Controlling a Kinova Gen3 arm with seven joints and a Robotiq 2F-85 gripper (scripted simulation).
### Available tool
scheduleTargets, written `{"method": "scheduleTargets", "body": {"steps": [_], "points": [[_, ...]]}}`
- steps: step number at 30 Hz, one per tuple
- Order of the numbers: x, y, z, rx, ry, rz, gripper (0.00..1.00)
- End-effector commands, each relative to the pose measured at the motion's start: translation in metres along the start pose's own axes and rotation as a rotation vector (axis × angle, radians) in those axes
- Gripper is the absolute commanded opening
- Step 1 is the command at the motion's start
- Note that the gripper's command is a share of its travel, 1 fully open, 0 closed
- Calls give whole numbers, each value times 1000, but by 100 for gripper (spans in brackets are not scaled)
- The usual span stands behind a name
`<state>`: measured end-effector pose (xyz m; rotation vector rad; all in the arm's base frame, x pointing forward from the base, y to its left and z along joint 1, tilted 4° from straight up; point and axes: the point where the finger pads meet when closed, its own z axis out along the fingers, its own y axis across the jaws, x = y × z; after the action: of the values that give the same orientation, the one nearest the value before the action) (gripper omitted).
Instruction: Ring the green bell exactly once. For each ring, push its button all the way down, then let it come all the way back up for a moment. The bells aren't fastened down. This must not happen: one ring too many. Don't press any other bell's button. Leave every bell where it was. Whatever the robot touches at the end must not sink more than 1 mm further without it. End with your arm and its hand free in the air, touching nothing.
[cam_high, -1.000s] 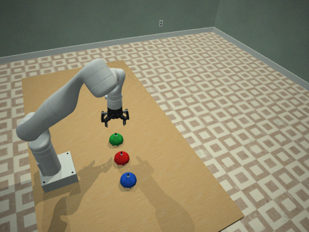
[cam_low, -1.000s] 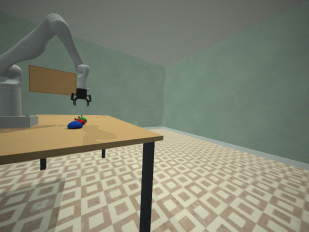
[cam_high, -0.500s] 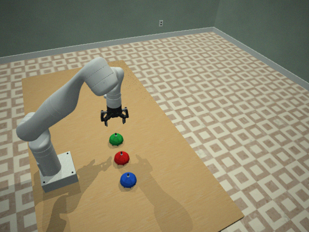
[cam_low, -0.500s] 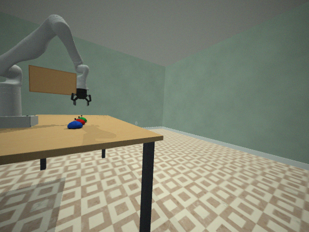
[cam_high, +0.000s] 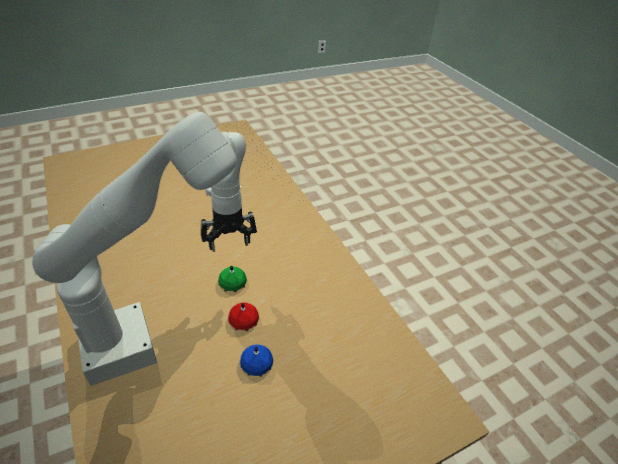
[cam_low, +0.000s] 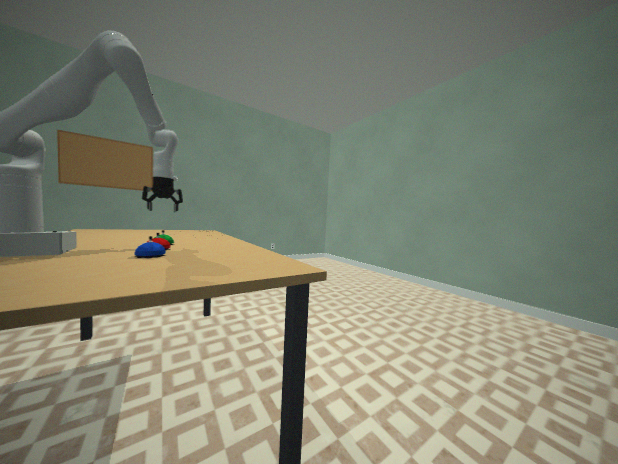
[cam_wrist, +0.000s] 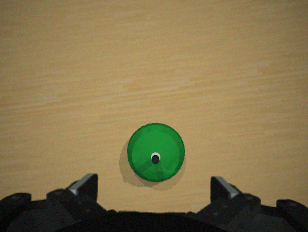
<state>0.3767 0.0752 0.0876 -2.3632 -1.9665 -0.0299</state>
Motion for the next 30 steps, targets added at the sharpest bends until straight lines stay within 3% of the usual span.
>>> {"method": "scheduleTargets", "body": {"steps": [1, 7, 8, 30], "points": [[1, 0, -1, -2, 0, -4, 100], [2, 0, -1, -4, 0, -9, 100], [2, 0, -1, -4, 0, -9, 0], [2, 0, -1, -4, 0, -9, 0]]}}
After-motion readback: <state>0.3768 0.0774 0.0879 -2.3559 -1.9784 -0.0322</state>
